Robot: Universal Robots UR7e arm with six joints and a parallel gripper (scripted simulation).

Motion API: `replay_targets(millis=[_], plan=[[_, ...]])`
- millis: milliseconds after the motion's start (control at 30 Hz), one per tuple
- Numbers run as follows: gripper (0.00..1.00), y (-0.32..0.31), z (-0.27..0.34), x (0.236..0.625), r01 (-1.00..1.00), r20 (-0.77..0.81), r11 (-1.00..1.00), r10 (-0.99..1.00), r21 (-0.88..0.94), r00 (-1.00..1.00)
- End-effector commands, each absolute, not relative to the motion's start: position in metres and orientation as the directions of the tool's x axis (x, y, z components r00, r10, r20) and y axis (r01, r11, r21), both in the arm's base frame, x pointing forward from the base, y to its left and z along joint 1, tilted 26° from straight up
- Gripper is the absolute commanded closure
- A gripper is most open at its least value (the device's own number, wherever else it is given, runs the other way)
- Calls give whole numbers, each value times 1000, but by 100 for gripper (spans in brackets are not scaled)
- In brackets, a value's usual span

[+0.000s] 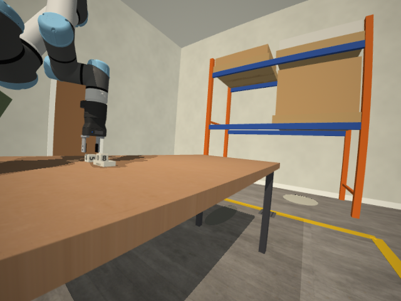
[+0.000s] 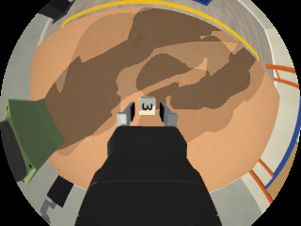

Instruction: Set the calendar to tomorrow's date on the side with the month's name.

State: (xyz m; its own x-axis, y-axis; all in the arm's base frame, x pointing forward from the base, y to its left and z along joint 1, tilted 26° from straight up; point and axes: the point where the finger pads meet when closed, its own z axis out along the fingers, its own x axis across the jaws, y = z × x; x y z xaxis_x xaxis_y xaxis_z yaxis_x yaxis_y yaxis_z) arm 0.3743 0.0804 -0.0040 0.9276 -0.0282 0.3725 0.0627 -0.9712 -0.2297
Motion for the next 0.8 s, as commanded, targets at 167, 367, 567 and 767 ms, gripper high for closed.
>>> replay_targets(millis=[167,367,567,767], plan=[[13,82,-4,373,65,372,-971,-26,-230,928],[13,82,-4,373,65,372,-971,-26,-230,928],[13,82,-4,373,65,372,-971,-26,-230,928],[13,83,-6,374,64,370,-971,-26,-231,929]])
